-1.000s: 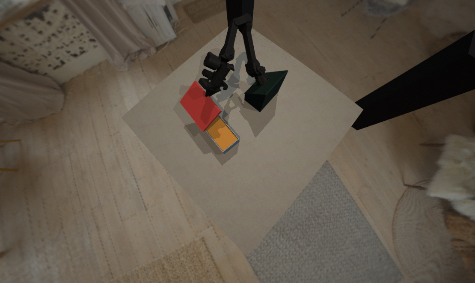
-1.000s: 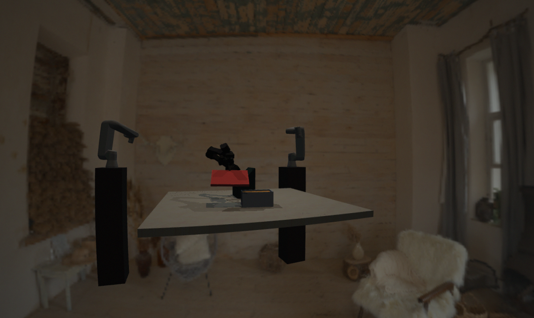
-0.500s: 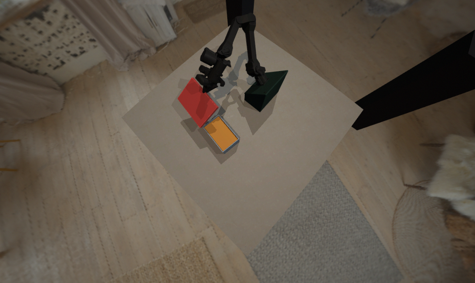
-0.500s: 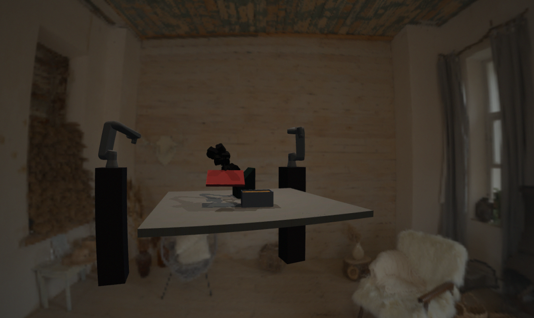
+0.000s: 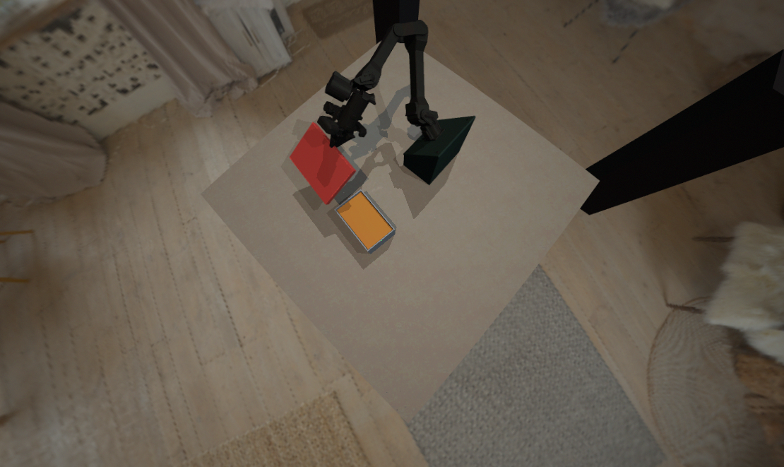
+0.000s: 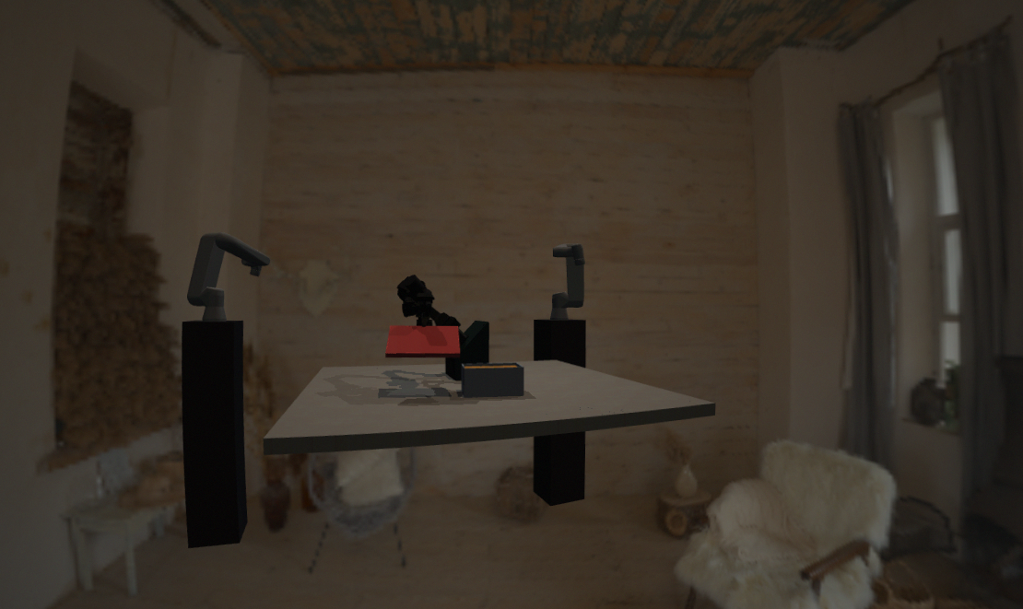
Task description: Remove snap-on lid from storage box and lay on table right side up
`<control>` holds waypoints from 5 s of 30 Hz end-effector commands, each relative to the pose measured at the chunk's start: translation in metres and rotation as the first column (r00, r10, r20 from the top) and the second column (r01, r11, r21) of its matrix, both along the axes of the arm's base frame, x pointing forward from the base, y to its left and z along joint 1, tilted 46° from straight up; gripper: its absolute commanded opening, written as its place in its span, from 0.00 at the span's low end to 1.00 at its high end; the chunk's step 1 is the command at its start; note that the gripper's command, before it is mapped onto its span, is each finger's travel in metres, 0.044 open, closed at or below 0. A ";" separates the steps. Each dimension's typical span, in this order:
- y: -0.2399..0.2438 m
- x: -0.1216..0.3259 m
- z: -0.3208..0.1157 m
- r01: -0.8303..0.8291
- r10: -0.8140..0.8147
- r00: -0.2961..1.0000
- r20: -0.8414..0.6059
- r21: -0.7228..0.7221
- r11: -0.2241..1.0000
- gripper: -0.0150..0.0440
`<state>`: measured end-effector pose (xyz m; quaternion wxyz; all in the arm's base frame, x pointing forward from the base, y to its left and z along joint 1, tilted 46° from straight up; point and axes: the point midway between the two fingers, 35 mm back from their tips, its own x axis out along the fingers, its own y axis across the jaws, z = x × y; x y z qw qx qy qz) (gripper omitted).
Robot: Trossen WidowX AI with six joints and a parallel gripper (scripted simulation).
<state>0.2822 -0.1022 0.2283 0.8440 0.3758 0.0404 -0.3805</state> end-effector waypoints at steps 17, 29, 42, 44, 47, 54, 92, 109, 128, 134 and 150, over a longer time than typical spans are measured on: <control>-0.023 -0.010 0.033 -0.012 0.012 1.000 0.015 -0.004 1.000 0.25; -0.039 -0.017 0.051 -0.012 0.012 1.000 0.016 -0.006 1.000 0.25; -0.050 -0.022 0.061 -0.012 0.012 1.000 0.017 -0.007 1.000 0.25; -0.051 -0.022 0.059 -0.012 0.012 1.000 0.016 -0.007 1.000 0.25; -0.052 -0.023 0.055 -0.012 0.012 1.000 0.017 -0.008 1.000 0.25; -0.057 -0.023 0.048 -0.012 0.012 1.000 0.017 -0.008 1.000 0.25; -0.079 -0.024 0.028 -0.012 0.012 1.000 0.017 -0.011 1.000 0.25; -0.089 -0.025 0.018 -0.012 0.012 1.000 0.017 -0.012 1.000 0.25; -0.100 -0.026 0.008 -0.012 0.012 1.000 0.017 -0.013 1.000 0.25; -0.104 -0.026 0.005 -0.012 0.012 1.000 0.016 -0.014 1.000 0.25; -0.113 -0.026 -0.004 -0.012 0.012 1.000 0.016 -0.014 1.000 0.25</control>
